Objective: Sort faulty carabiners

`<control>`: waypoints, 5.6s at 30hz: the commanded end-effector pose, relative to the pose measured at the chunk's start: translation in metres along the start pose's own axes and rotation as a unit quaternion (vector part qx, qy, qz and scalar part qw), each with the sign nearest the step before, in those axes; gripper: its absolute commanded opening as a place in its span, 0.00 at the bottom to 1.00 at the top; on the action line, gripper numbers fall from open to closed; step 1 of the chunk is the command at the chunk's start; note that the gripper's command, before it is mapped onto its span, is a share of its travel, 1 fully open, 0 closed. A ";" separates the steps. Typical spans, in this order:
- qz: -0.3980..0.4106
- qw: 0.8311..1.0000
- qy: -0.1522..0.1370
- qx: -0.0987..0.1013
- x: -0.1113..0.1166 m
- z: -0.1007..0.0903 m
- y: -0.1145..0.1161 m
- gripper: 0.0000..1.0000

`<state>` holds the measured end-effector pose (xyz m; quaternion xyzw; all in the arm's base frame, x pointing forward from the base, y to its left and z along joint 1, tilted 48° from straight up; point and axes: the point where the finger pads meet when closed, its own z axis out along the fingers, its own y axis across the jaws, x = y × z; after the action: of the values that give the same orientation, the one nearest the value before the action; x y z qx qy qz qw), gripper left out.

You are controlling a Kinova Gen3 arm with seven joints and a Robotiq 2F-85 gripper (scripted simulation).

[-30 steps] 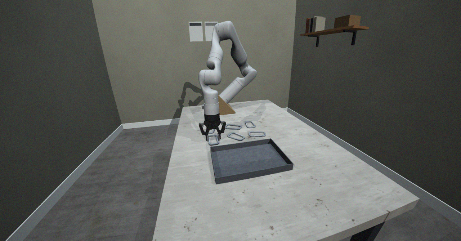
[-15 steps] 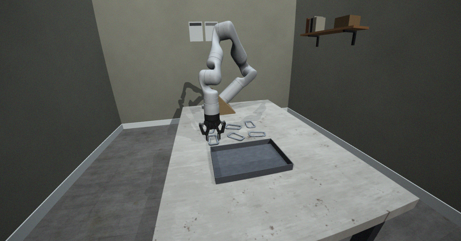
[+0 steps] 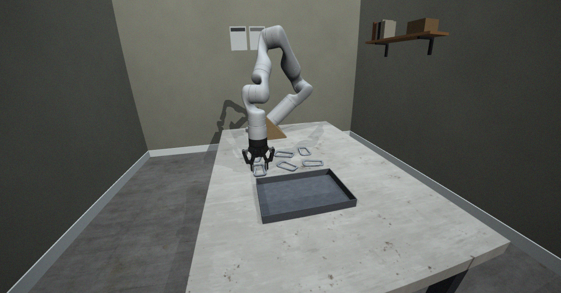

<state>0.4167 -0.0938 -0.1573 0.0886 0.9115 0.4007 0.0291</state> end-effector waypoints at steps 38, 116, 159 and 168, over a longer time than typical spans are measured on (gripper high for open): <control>0.000 1.000 -0.001 0.001 -0.001 -0.001 0.000 1.00; -0.061 0.998 0.000 -0.002 -0.009 -0.079 0.053 1.00; -0.121 0.993 0.000 -0.006 -0.010 -0.129 0.110 1.00; -0.121 0.993 0.001 -0.007 -0.006 -0.177 0.113 1.00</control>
<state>0.4150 -0.1344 0.0400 -0.0292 0.9095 0.4085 0.0706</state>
